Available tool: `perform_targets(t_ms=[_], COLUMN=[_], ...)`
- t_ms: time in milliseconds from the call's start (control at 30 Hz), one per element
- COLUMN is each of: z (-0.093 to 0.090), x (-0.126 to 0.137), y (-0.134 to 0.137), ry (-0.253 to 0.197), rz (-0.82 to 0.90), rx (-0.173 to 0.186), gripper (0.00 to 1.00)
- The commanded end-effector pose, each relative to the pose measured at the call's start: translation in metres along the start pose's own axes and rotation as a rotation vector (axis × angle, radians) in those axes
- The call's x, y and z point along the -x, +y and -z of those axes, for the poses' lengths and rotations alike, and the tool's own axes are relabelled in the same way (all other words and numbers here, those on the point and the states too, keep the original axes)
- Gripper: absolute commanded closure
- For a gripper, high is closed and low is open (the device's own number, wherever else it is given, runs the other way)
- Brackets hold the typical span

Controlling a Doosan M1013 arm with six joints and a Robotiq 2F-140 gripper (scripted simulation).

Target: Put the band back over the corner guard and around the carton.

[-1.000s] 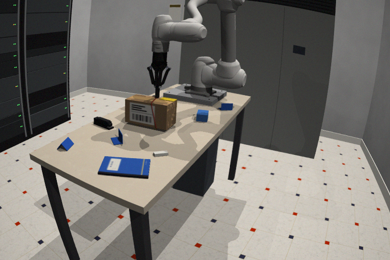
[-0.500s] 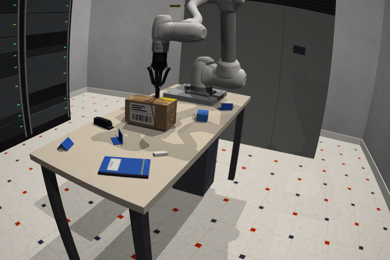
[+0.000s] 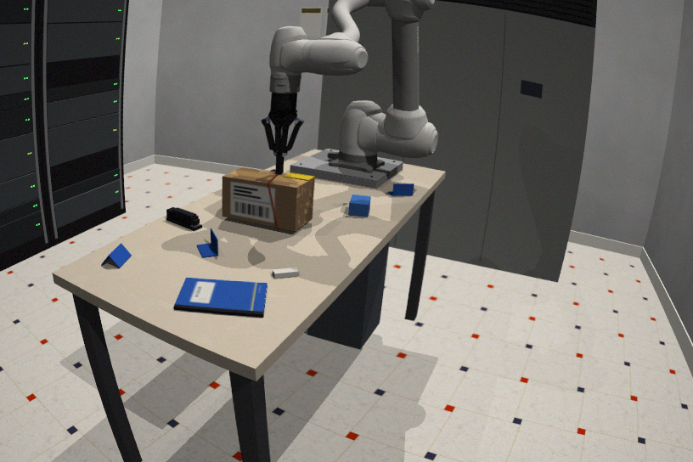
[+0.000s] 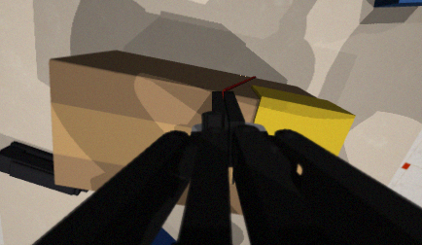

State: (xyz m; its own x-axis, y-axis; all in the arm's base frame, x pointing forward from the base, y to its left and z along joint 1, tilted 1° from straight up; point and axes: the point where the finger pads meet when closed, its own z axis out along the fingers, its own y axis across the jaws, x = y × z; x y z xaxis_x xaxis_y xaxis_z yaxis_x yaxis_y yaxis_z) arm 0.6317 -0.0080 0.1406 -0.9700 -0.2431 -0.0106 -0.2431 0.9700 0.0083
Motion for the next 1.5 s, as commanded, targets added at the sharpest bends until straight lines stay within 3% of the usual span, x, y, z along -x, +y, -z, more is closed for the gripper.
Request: perform_targets(t_ms=[0,467,1467], z=[0.000,0.018,0.015], x=[0.001,0.002,-0.005], y=[0.003,0.002,0.004], ry=[-0.003,-0.005,0.000], rz=[0.001,0.001,0.001], rx=[0.006,0.005,0.007], gripper=[0.90,0.90,0.90])
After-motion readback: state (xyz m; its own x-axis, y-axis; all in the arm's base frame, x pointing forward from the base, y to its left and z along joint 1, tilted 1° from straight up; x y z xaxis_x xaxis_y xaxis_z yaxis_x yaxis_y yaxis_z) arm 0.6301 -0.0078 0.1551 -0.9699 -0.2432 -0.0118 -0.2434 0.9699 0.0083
